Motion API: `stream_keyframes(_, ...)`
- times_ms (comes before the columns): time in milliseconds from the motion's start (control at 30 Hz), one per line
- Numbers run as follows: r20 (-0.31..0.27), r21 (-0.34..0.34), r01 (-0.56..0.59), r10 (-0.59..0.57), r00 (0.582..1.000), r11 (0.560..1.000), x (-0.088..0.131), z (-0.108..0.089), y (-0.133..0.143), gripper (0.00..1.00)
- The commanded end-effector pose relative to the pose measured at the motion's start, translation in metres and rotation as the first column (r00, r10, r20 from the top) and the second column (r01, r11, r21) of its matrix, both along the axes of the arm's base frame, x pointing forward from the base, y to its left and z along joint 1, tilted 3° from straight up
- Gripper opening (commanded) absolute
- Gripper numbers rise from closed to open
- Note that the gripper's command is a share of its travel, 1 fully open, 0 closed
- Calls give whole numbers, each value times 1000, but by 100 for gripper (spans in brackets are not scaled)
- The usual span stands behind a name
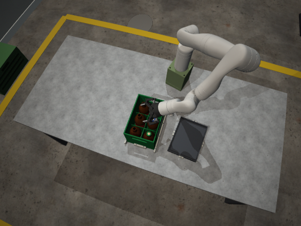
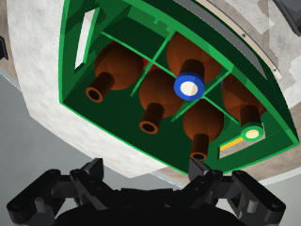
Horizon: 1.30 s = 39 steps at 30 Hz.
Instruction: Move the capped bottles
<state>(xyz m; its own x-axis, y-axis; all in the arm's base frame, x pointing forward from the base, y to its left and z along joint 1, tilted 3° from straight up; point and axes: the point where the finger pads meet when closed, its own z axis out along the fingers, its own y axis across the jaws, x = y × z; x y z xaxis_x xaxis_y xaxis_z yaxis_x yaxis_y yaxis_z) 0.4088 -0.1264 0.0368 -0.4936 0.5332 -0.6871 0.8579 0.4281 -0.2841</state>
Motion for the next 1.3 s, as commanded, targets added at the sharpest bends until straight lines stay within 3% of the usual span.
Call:
stream_keyframes(0,10,32,41,-41,999,999,-2,4,-16,100)
stream_keyframes(200,12,99,78,-80,997,992,-3,4,-36,100)
stream_keyframes(300,8,97,59,-60,998,994,-2,2,-29,100)
stream_keyframes(767,5,248,147,-153,988,958,-3,4,-52,100)
stream_keyframes(867,-1,245,126,-129,992,961,-2,1,-43,100)
stream_keyframes(1267,-12,368,199,-210,978,908,-3,5,-50,100)
